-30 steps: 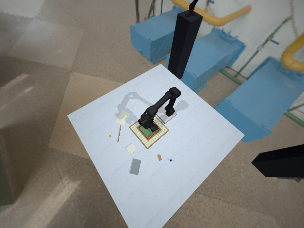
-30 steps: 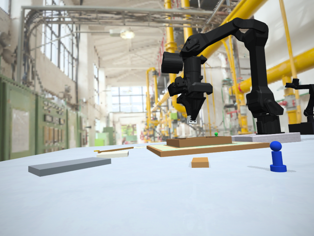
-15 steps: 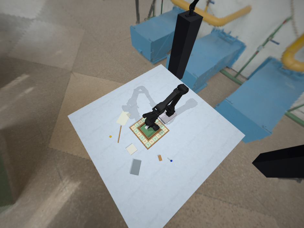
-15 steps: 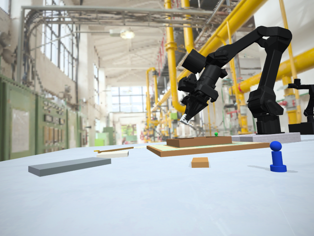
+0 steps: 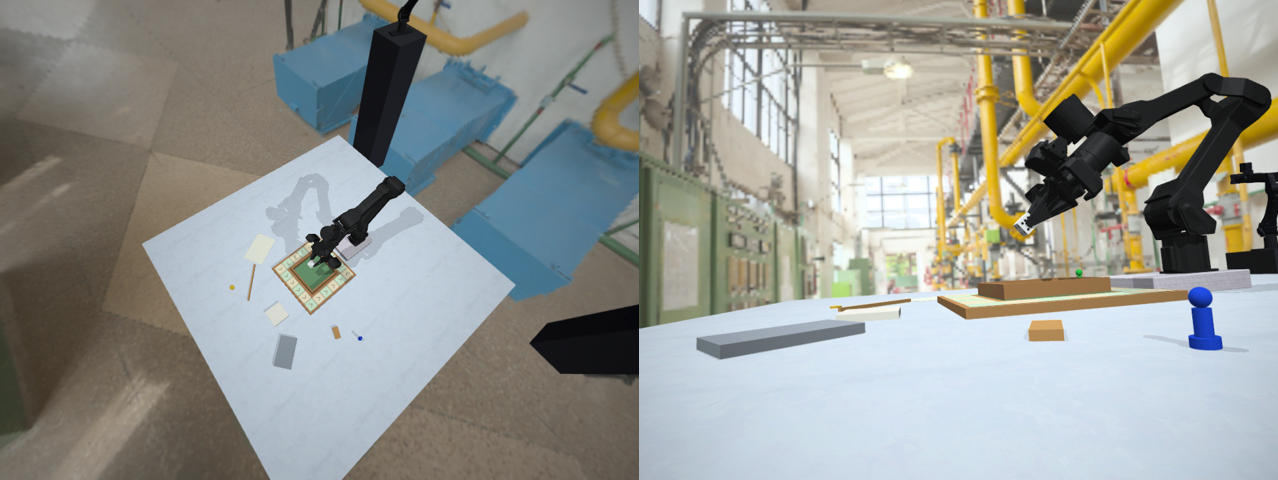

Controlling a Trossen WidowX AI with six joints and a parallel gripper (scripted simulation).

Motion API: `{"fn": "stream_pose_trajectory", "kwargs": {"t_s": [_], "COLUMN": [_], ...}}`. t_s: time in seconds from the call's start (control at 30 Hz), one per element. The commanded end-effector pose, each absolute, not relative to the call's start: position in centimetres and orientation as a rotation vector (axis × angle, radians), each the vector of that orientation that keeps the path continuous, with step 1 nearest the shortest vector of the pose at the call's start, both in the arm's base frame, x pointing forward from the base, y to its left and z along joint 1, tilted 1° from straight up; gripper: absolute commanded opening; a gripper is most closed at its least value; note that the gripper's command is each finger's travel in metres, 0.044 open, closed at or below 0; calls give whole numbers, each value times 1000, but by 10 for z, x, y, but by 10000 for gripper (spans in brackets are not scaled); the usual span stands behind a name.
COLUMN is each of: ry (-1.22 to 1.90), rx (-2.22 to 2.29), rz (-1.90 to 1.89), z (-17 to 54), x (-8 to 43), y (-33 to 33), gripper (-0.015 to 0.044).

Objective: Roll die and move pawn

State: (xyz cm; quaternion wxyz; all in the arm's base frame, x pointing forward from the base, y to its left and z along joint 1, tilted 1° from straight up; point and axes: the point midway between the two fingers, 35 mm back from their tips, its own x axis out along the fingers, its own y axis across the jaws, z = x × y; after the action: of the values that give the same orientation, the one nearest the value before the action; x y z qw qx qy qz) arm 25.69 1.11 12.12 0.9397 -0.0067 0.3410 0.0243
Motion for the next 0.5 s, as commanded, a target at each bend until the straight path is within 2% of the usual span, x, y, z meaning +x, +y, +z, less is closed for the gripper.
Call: {"fn": "stream_pose_trajectory", "kwargs": {"t_s": [0.0, 0.47], "ry": [692, 688], "rx": [-12, -13], "rz": [47, 52], "z": [131, 130], "x": [246, 247], "y": [11, 12], "gripper": [0, 0]}}
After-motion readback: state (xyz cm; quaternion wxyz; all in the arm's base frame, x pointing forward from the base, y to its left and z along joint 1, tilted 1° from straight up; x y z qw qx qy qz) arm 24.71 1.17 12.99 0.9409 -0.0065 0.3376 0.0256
